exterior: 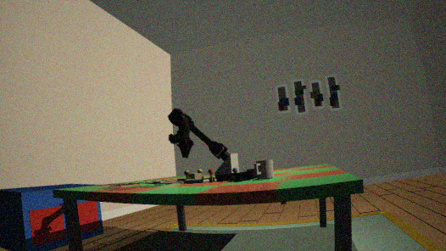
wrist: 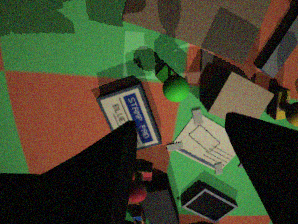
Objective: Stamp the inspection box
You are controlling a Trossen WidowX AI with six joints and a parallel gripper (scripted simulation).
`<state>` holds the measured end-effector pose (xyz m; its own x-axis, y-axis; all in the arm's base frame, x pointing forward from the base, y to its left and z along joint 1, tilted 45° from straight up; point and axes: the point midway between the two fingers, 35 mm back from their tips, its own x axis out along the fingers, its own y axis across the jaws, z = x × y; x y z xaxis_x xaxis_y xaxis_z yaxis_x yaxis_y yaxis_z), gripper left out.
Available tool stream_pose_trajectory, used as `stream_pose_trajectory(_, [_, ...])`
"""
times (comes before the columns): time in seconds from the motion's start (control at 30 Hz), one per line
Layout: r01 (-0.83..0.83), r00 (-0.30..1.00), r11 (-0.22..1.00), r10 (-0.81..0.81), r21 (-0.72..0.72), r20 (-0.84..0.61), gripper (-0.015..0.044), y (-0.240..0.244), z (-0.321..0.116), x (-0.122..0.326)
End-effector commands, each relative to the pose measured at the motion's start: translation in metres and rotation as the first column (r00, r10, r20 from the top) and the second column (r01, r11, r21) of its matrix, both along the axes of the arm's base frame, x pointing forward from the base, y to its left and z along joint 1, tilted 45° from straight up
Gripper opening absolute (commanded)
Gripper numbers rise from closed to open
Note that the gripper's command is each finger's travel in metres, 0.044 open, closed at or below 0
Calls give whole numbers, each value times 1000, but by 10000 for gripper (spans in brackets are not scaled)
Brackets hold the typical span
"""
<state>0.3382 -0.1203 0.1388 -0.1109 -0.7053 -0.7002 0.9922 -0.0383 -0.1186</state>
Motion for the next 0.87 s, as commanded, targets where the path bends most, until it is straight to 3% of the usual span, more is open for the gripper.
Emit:
stream_pose_trajectory(0.0, [13,1000,1000,-13,1,0,254,8,10,-2])
stream_pose_trajectory(0.83, [8,1000,1000,-8,-2,-3,254,7,10,-2])
